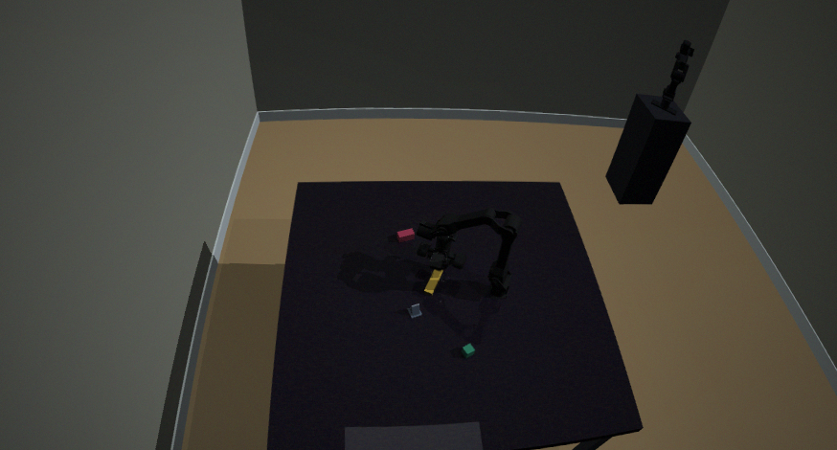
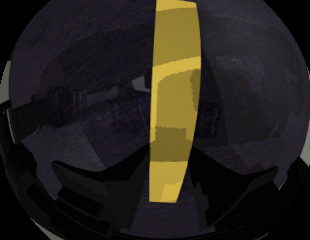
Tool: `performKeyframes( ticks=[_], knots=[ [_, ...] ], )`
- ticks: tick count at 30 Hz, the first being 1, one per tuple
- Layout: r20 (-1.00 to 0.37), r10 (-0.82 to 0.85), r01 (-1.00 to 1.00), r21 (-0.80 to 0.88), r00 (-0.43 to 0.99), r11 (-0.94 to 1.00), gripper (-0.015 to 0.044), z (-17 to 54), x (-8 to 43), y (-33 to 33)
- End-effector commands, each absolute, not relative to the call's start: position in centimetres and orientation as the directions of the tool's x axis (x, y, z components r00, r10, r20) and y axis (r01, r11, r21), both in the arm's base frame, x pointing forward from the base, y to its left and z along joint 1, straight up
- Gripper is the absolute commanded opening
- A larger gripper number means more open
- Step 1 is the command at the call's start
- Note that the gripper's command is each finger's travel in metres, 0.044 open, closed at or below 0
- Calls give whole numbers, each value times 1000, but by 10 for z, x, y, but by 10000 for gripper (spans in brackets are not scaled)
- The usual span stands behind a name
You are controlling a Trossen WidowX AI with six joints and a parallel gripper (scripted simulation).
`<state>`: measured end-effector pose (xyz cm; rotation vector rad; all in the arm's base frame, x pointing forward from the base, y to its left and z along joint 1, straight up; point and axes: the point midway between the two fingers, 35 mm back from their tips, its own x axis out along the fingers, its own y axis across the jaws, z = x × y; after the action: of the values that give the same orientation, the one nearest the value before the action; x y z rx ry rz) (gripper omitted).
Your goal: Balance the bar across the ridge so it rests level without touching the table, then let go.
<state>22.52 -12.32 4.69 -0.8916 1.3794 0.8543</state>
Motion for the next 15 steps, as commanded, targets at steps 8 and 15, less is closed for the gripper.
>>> performKeyframes(
  ticks=[8,15],
  knots=[
    [-1000,-15,-902,-25,20,431,0,63,228,-124],
    [-1000,-14,-902,-24,20,430,0,80,229,-125]
  ],
)
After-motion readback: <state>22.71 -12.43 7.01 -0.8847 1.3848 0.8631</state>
